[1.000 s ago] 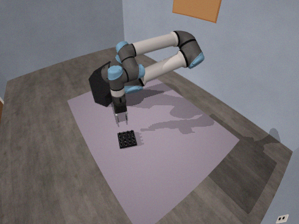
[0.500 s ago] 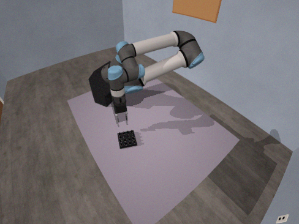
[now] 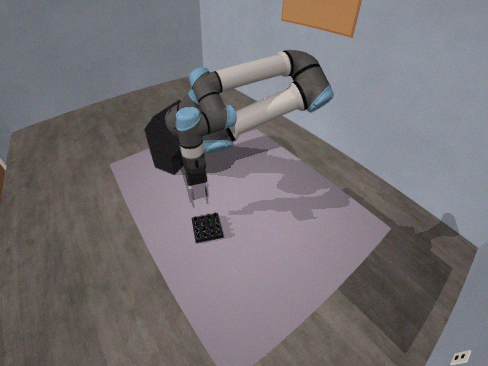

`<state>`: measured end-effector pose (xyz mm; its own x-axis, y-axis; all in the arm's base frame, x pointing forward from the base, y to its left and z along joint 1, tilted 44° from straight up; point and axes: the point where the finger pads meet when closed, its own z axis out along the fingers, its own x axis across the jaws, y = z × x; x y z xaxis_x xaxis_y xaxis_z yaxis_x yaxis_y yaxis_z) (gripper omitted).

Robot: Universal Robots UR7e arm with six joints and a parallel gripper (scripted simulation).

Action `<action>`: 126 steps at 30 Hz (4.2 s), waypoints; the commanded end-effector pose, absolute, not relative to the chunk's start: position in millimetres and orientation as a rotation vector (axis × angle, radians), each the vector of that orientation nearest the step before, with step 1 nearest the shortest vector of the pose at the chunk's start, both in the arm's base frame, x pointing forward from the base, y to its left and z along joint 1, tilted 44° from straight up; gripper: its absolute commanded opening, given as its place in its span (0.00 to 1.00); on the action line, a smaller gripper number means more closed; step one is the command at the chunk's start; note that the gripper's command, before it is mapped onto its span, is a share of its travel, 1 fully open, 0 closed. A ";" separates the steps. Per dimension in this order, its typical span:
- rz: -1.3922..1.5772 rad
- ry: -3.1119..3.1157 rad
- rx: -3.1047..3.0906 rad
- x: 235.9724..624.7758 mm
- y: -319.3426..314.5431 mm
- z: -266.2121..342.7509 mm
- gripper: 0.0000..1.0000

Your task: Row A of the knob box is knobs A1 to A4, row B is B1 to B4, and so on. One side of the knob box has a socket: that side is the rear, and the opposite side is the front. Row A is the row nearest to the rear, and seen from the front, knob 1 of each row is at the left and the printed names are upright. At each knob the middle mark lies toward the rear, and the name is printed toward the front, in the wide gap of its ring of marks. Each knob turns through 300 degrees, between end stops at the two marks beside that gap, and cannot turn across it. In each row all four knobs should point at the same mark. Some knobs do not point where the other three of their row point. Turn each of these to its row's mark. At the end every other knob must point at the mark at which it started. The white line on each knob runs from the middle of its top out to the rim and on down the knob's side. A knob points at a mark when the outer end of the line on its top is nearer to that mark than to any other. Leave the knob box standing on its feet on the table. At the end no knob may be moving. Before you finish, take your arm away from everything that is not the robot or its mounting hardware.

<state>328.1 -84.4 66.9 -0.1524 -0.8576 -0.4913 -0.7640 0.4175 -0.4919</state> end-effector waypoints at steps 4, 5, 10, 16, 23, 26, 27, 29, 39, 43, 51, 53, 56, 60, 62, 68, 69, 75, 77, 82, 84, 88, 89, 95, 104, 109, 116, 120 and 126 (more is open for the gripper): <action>-0.163 1.941 -1.376 328.1 -84.6 67.1 1.00; -0.163 1.941 -1.376 328.1 -84.6 67.1 1.00; -0.163 1.941 -1.376 328.1 -84.6 67.1 1.00; -0.163 1.941 -1.376 328.1 -84.6 67.1 1.00; -0.163 1.941 -1.376 328.1 -84.6 67.1 1.00; -0.163 1.941 -1.376 328.1 -84.6 67.1 1.00; -0.163 1.941 -1.376 328.1 -84.6 67.1 1.00; -0.163 1.941 -1.376 328.1 -84.6 67.1 1.00; -0.163 1.941 -1.376 328.1 -84.6 67.1 1.00; -0.163 1.941 -1.376 328.1 -84.6 67.1 1.00; -0.158 1.949 -1.365 328.4 -85.1 67.3 1.00; -0.156 1.951 -1.361 328.5 -85.2 67.4 1.00; -0.151 1.959 -1.351 328.8 -85.7 67.6 1.00; -0.135 1.981 -1.320 329.7 -86.9 68.3 1.00; -0.124 1.996 -1.297 330.4 -87.8 68.8 1.00; -0.080 2.056 -1.204 333.1 -91.3 70.7 1.00; -0.070 2.068 -1.184 333.7 -92.1 71.1 1.00; -0.029 2.120 -1.093 336.3 -95.1 72.9 1.00; -0.005 2.147 -1.041 337.8 -96.8 73.9 1.00; 0.059 2.218 -0.891 342.2 -100.9 76.7 1.00; 0.087 2.246 -0.824 344.2 -102.5 77.9 1.00; 0.116 2.273 -0.754 346.3 -104.0 79.2 1.00; 0.131 2.286 -0.718 347.4 -104.8 79.9 1.00; 0.222 2.355 -0.491 354.3 -108.2 83.9 1.00; 0.342 2.413 -0.179 364.5 -110.0 89.6 1.00; 0.399 2.428 -0.031 369.7 -109.6 92.4 1.00; 0.486 2.434 0.197 378.1 -107.5 96.9 1.00; 0.526 2.430 0.304 382.2 -105.8 99.1 1.00; 0.560 2.424 0.391 385.7 -104.1 100.9 1.00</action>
